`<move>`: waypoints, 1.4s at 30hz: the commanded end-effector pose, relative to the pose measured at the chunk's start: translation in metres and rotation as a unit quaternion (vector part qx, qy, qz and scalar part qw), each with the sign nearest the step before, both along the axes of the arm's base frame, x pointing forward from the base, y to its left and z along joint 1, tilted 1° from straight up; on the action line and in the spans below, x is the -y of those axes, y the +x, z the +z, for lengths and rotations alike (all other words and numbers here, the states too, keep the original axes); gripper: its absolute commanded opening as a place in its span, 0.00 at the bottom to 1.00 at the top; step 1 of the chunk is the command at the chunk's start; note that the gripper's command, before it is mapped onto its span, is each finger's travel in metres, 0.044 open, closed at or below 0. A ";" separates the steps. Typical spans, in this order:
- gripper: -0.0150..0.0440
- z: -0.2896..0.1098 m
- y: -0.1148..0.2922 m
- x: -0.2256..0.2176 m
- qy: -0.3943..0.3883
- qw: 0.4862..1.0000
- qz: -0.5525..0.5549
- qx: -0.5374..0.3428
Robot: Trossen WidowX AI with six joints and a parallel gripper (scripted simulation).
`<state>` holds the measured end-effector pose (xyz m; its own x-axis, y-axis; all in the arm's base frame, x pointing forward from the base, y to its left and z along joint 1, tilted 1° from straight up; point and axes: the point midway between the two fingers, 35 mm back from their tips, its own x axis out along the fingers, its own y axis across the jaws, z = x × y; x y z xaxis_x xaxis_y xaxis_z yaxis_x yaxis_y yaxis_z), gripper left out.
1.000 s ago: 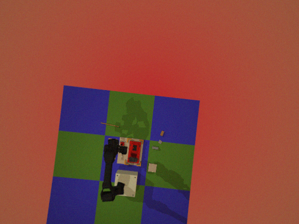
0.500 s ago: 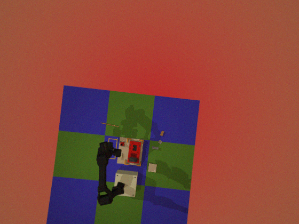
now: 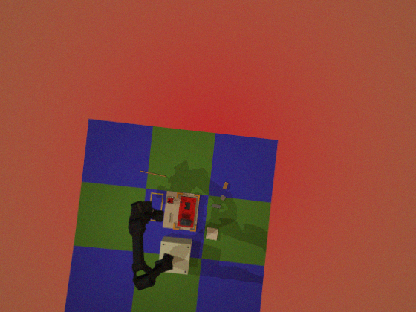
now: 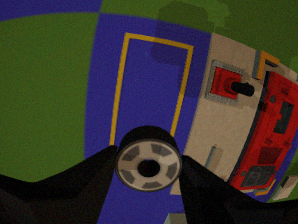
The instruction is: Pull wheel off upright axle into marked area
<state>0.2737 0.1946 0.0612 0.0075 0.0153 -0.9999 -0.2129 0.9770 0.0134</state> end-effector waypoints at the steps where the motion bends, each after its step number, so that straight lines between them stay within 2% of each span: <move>1: 0.25 -0.010 -0.003 0.000 -0.001 1.000 -0.003 -0.004; 9: 0.25 -0.028 -0.002 0.000 -0.001 1.000 -0.003 -0.004; 20: 0.25 -0.101 -0.004 0.000 -0.001 1.000 -0.003 -0.004; 27: 0.25 -0.102 -0.004 0.000 -0.001 1.000 -0.003 -0.004; 38: 0.74 -0.096 -0.002 -0.001 -0.001 1.000 0.000 -0.001; 42: 0.76 -0.075 -0.001 -0.002 -0.001 1.000 -0.001 -0.002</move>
<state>0.2680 0.1931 -0.0325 -0.0131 0.0008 -0.9999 -0.2120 0.9773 0.0035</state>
